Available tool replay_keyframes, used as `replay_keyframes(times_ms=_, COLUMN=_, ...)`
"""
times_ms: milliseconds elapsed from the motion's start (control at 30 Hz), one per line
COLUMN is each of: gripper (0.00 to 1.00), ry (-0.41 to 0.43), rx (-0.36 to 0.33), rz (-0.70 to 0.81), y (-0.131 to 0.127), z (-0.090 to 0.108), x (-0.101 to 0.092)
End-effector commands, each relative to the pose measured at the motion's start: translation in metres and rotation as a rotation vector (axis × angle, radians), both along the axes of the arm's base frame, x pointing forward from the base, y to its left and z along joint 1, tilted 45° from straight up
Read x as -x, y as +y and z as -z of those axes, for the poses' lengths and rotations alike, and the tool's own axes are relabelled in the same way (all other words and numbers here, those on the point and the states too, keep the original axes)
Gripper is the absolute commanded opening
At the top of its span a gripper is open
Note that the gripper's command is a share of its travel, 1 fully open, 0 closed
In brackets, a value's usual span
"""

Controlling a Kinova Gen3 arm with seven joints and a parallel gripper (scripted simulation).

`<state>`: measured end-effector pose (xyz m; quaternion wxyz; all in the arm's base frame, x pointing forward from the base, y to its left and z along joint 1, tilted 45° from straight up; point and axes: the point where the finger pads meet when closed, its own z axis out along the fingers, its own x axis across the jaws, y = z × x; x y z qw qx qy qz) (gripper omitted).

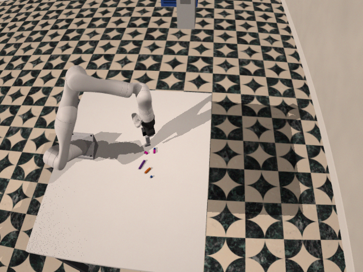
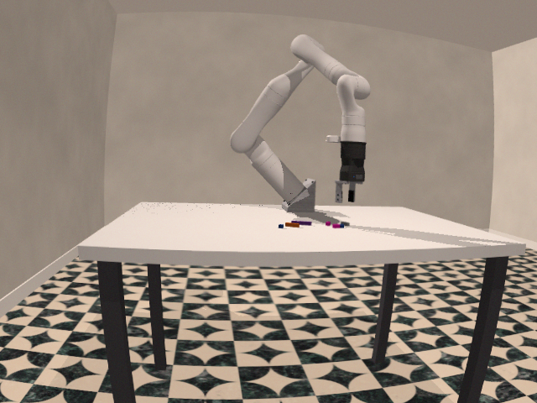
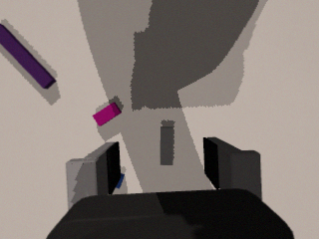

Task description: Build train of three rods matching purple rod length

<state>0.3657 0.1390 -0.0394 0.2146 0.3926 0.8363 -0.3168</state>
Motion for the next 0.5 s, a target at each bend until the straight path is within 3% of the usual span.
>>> replay_keyframes(times_ms=0, gripper=1.00, ry=-0.023, rx=-0.004, rz=0.018, y=0.0031, z=0.0004, x=-0.0003)
replay_keyframes(times_ms=467, gripper=1.00, ry=-0.044, rx=-0.007, rz=0.039, y=0.0037, z=0.0013, x=0.0003)
